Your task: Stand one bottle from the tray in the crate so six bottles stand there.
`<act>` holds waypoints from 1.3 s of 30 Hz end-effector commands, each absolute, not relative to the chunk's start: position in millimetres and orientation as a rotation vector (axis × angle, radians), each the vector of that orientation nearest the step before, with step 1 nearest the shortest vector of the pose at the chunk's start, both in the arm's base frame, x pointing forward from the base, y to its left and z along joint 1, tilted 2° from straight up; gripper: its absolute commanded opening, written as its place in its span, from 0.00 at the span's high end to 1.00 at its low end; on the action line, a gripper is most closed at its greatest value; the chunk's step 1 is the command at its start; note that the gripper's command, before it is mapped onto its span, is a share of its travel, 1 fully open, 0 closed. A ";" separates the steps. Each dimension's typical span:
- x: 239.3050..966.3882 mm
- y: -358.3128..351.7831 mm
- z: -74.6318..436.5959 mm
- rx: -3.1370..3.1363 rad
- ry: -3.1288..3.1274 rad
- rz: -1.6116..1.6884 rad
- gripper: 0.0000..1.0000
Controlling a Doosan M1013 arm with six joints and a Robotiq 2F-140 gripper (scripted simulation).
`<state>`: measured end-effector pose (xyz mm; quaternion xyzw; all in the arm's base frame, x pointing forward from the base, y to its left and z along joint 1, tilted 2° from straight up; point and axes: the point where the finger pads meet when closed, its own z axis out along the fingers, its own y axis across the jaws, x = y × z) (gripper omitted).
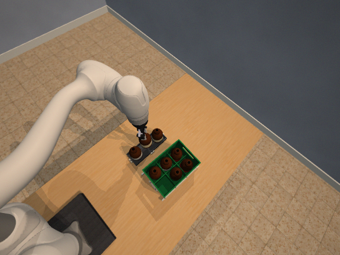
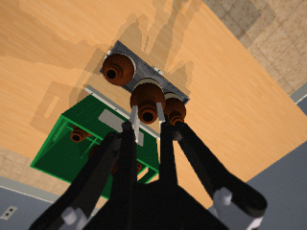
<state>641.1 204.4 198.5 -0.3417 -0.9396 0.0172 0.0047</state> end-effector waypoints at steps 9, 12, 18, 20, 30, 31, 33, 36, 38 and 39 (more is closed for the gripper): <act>641.1 204.4 198.6 -1.070 -2.943 0.053 1.00; 641.1 204.4 198.7 -1.070 -2.943 0.053 1.00; 641.1 204.4 199.7 -1.070 -2.943 0.053 1.00; 641.1 204.5 200.4 -1.070 -2.943 0.053 1.00; 641.3 204.6 206.0 -1.070 -2.943 0.053 1.00; 641.3 204.7 207.0 -1.070 -2.943 0.053 1.00; 641.3 204.7 209.1 -1.070 -2.943 0.053 1.00; 641.4 204.8 212.5 -1.070 -2.943 0.053 1.00; 641.4 204.9 214.9 -1.070 -2.943 0.053 1.00; 641.4 204.9 214.9 -1.070 -2.943 0.053 1.00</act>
